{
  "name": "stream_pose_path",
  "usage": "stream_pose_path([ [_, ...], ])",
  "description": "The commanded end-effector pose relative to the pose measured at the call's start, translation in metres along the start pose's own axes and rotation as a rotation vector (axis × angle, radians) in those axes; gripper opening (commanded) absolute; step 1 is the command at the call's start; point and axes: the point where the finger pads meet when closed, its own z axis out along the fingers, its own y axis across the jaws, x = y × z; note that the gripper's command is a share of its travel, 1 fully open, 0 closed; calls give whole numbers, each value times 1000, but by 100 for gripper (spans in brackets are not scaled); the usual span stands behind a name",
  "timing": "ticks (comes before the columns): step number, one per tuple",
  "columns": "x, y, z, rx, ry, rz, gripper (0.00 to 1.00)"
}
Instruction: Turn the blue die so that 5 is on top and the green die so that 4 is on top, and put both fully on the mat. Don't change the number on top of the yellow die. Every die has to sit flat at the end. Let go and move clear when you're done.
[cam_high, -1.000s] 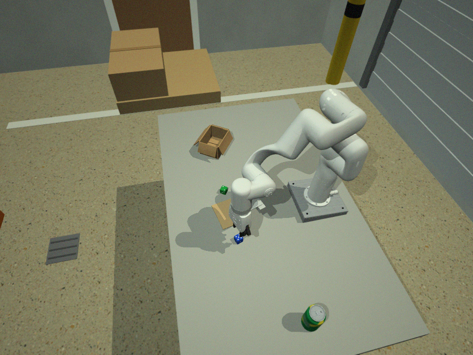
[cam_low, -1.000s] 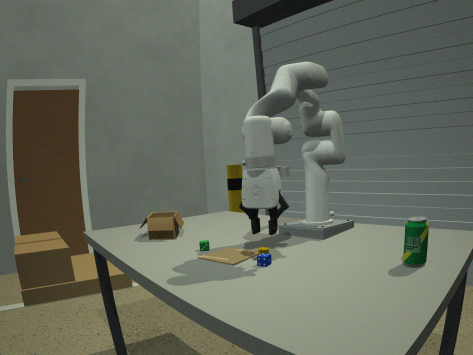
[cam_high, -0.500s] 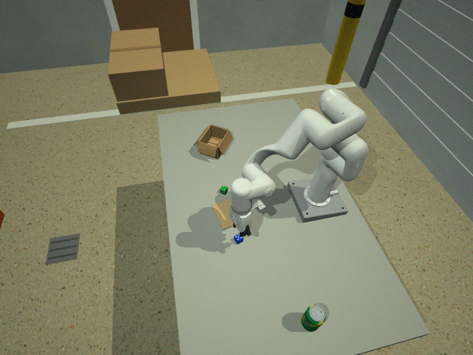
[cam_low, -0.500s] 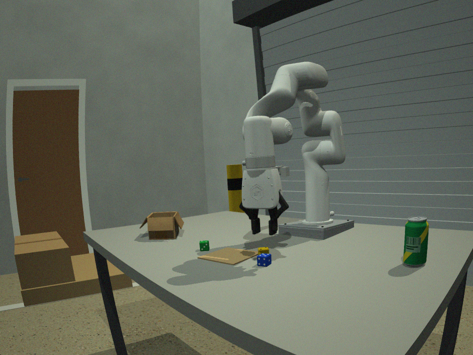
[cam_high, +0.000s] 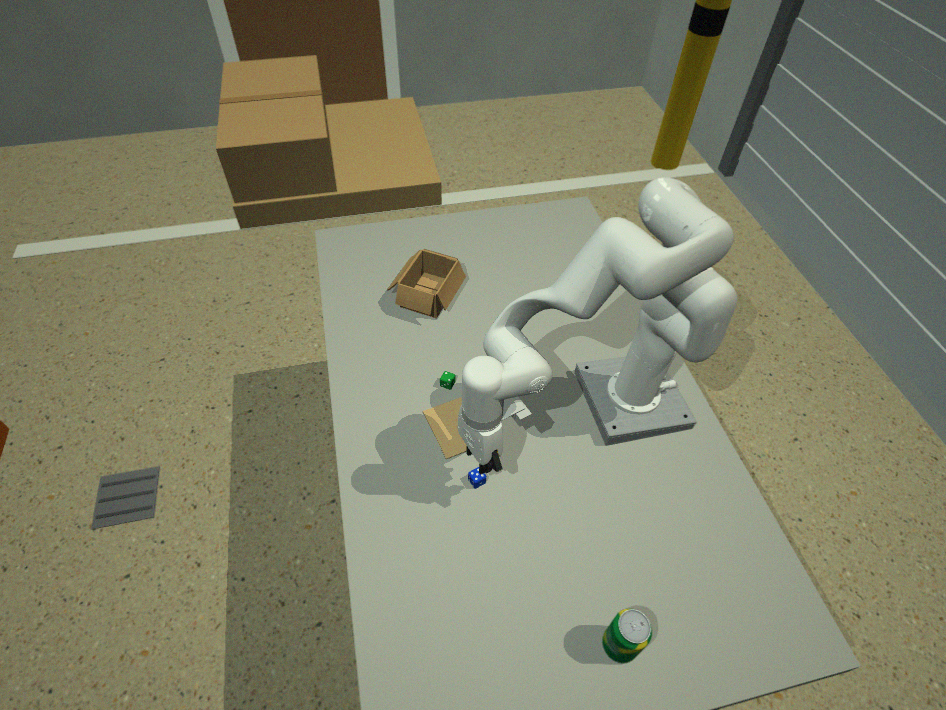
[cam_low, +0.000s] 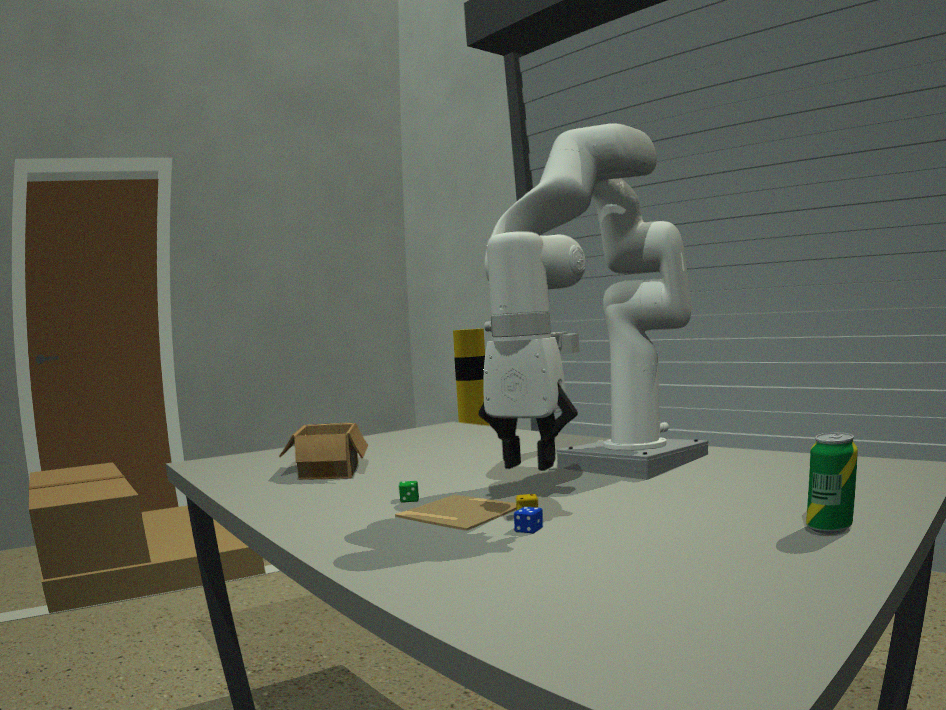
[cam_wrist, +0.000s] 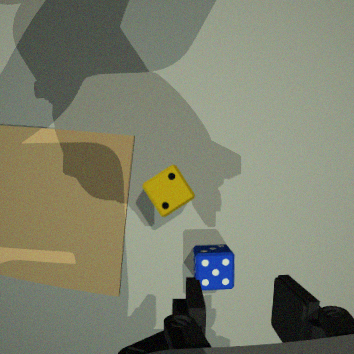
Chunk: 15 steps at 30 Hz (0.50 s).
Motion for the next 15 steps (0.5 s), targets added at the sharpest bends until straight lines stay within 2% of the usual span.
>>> stream_pose_path([
  [1, -1, 0, -1, 0, -4, 0, 47],
  [15, -1, 0, 7, 0, -4, 0, 47],
])
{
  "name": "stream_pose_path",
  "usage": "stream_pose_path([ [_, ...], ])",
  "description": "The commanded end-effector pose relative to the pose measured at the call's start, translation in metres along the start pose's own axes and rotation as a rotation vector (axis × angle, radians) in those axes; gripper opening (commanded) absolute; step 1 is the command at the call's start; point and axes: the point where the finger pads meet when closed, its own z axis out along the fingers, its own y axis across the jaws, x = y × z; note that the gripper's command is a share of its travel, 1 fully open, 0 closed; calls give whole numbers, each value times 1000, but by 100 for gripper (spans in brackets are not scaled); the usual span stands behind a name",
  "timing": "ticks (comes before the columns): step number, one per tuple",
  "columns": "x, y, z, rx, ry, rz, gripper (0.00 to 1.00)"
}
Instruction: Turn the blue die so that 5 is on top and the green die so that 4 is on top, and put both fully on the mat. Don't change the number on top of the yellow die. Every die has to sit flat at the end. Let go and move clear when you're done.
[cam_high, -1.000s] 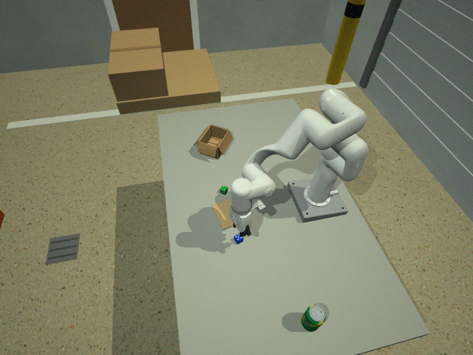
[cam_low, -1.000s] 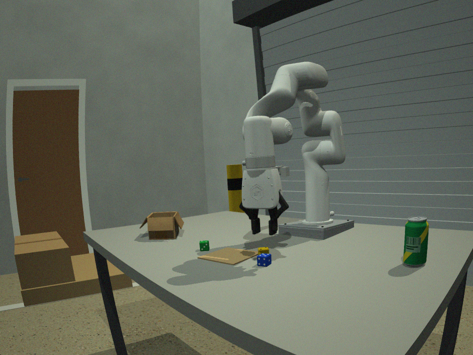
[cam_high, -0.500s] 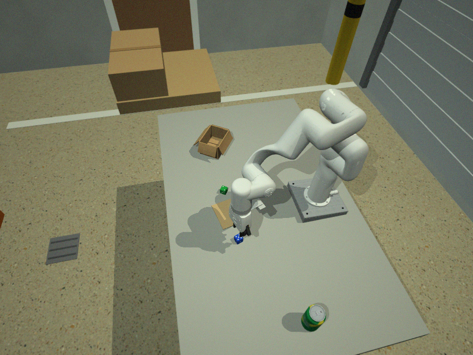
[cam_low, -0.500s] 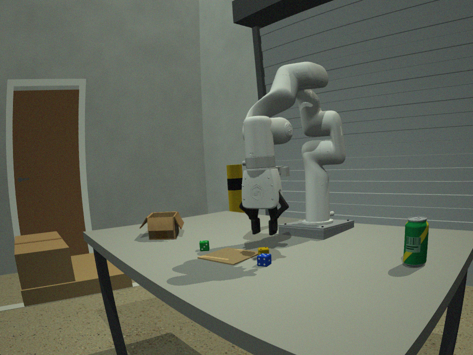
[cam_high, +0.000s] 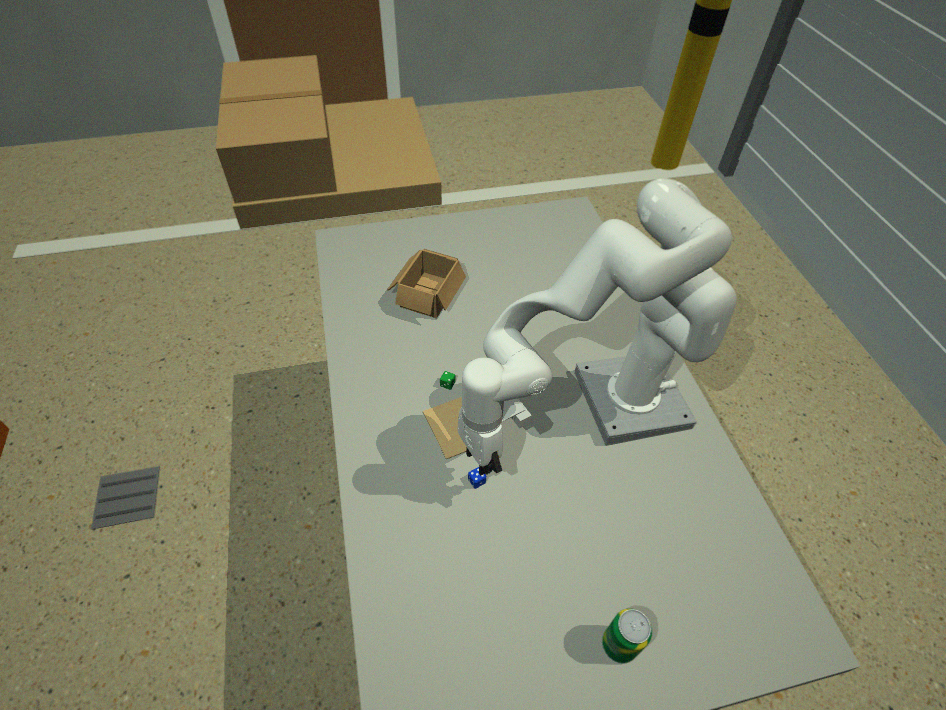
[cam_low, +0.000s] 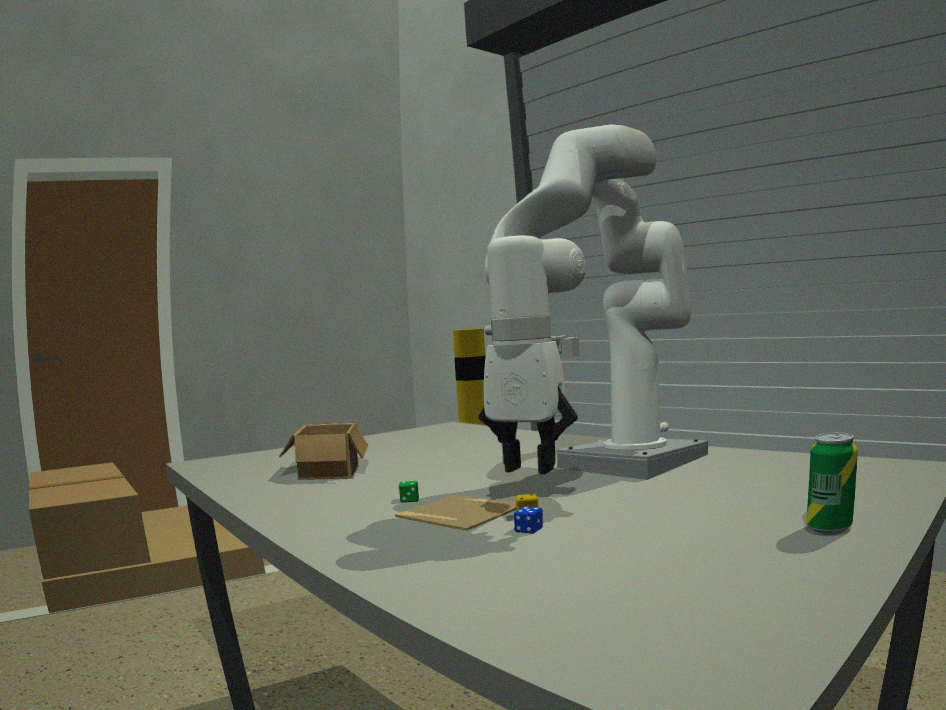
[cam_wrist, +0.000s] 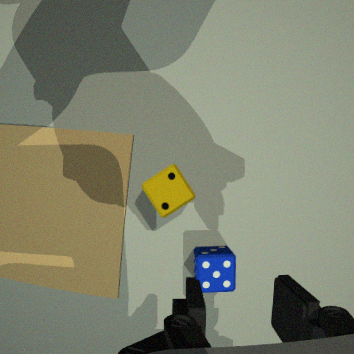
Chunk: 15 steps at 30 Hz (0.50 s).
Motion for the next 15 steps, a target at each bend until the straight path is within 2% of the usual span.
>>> stream_pose_path([
  [1, -1, 0, 3, 0, -4, 0, 47],
  [15, -2, 0, 22, 0, -4, 0, 47],
])
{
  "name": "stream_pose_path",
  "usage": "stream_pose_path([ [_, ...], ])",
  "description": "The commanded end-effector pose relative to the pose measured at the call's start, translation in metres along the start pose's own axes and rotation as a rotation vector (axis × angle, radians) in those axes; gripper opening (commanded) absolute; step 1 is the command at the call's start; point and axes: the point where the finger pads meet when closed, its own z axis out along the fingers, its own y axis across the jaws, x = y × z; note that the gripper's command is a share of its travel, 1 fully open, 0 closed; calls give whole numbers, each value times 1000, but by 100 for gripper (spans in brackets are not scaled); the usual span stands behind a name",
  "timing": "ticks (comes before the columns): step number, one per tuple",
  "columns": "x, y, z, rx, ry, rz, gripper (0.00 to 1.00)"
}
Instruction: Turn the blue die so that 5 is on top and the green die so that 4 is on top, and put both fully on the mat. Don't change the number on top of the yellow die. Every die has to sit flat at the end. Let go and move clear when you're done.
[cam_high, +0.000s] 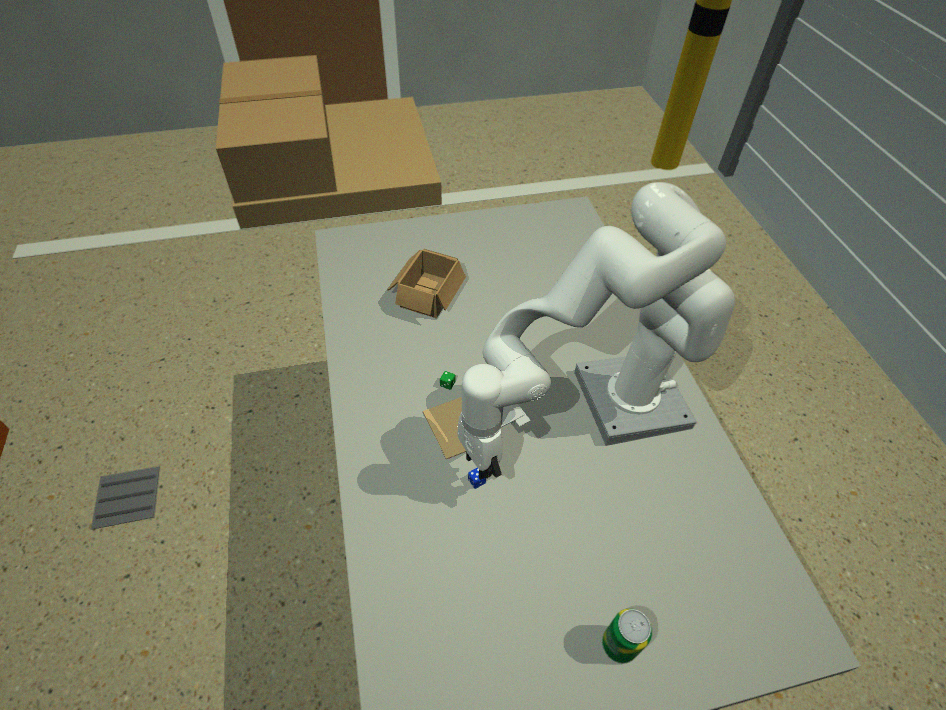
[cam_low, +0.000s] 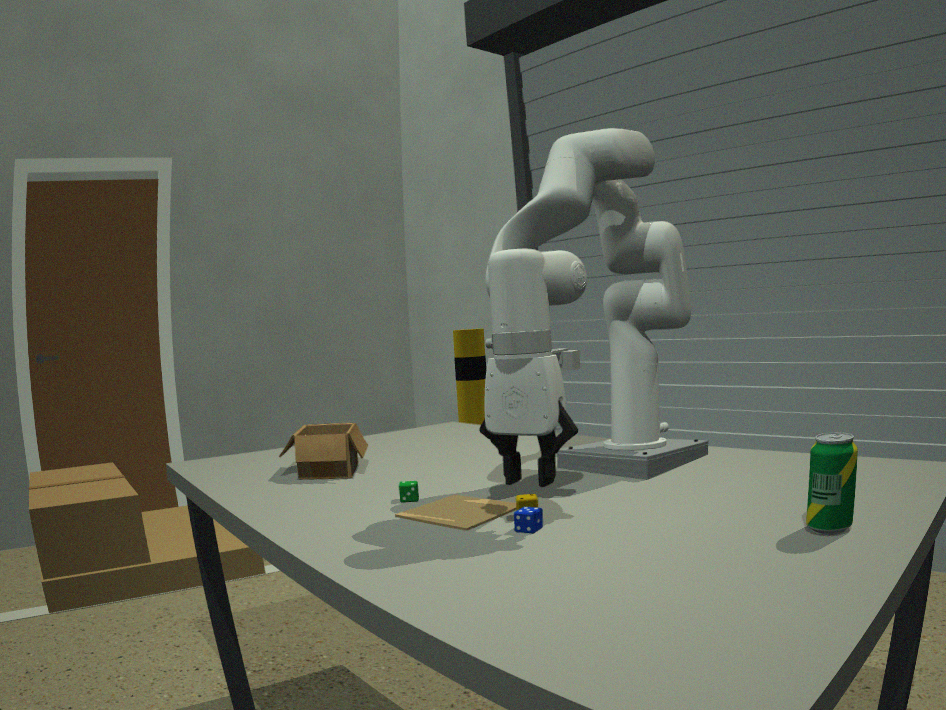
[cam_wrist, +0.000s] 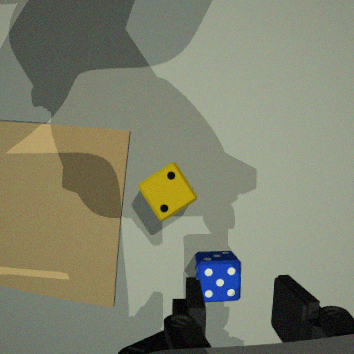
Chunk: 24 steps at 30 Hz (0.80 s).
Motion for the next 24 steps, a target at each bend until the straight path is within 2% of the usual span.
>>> stream_pose_path([
  [1, -2, 0, 6, 0, -4, 0, 47],
  [24, -2, 0, 29, 0, -4, 0, 47],
])
